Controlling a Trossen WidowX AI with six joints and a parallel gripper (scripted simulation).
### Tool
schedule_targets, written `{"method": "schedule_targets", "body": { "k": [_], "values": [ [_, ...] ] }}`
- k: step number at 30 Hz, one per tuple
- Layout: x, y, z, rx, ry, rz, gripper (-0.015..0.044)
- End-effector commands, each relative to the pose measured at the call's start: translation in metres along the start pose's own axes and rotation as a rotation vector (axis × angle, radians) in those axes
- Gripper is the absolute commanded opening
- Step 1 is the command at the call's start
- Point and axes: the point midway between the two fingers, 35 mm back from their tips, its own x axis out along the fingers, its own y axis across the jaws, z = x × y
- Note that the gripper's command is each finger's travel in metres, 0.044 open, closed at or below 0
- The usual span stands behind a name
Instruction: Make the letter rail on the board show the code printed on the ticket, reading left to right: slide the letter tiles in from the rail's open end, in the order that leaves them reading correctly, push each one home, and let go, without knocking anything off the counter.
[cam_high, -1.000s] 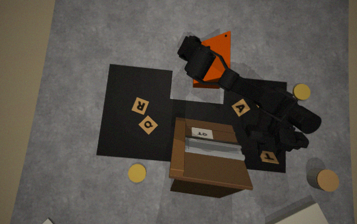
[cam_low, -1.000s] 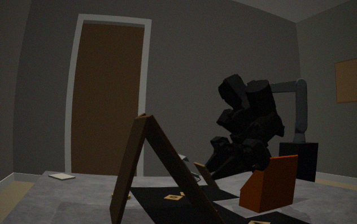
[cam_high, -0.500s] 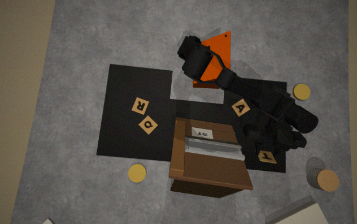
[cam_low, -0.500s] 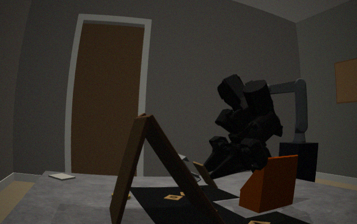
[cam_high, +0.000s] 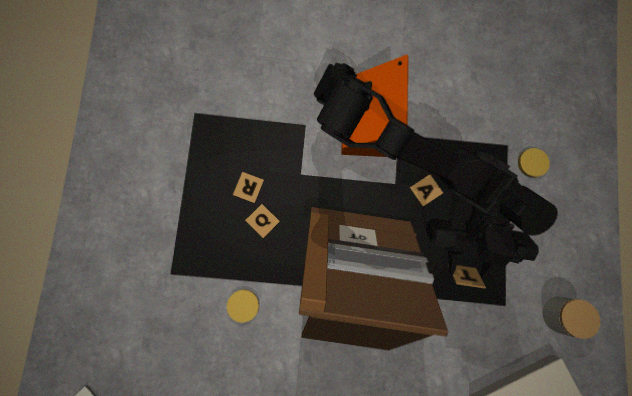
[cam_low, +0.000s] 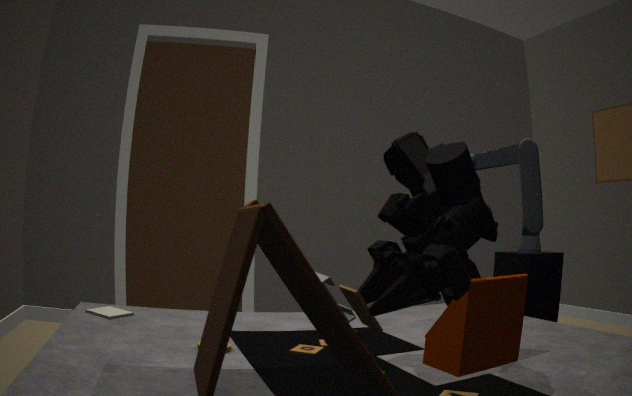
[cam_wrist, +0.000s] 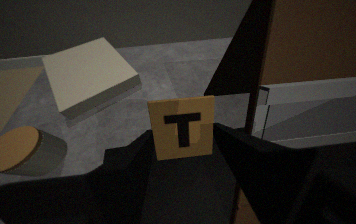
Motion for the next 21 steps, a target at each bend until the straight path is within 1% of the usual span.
{"method": "schedule_targets", "body": {
  "k": [1, 21],
  "values": [
    [-0.0003, -0.0032, 0.0008, -0.002, 0.000, 0.003, 0.0000],
    [-0.0002, -0.0131, 0.0005, -0.002, 0.000, 0.003, 0.0000]
  ]
}}
